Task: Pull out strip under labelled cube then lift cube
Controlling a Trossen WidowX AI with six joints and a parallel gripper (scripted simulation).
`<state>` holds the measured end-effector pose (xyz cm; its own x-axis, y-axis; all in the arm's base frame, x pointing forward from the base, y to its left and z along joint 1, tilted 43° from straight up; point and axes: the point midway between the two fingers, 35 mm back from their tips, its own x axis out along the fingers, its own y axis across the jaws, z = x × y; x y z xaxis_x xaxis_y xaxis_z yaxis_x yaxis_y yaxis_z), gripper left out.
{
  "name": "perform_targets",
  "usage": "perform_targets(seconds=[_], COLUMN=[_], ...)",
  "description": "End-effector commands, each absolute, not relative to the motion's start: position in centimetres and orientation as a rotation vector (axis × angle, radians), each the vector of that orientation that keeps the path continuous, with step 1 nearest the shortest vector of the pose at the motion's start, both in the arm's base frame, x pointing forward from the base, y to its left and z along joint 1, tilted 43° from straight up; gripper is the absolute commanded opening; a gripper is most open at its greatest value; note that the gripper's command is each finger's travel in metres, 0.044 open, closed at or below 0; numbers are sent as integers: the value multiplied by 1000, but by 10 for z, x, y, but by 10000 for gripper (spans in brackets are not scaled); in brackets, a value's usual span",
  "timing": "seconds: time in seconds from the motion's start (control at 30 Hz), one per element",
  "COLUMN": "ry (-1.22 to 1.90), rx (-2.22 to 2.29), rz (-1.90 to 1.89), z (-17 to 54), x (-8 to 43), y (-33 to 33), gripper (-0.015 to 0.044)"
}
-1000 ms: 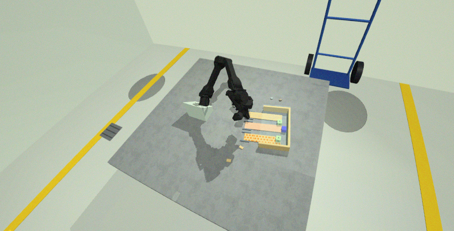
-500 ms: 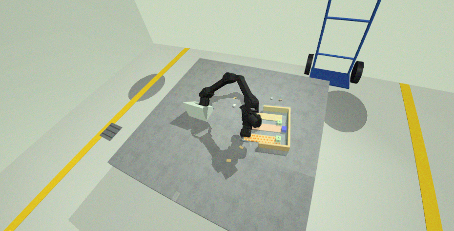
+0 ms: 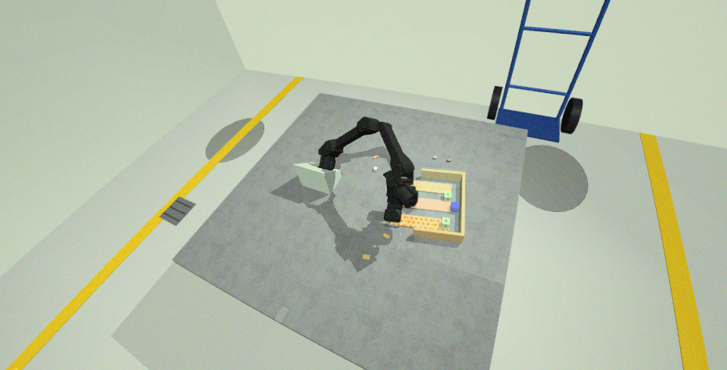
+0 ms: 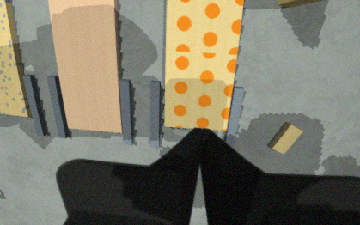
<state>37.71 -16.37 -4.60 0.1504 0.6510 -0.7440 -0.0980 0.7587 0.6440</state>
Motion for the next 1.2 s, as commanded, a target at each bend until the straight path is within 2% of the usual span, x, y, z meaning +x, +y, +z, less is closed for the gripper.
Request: perform_targets(seconds=[0.0,1.17], ry=[1322,1320], rx=[515,517], rz=[572,575], z=[-51,-87], x=[379,388], y=[-159,-125], gripper=[0,0])
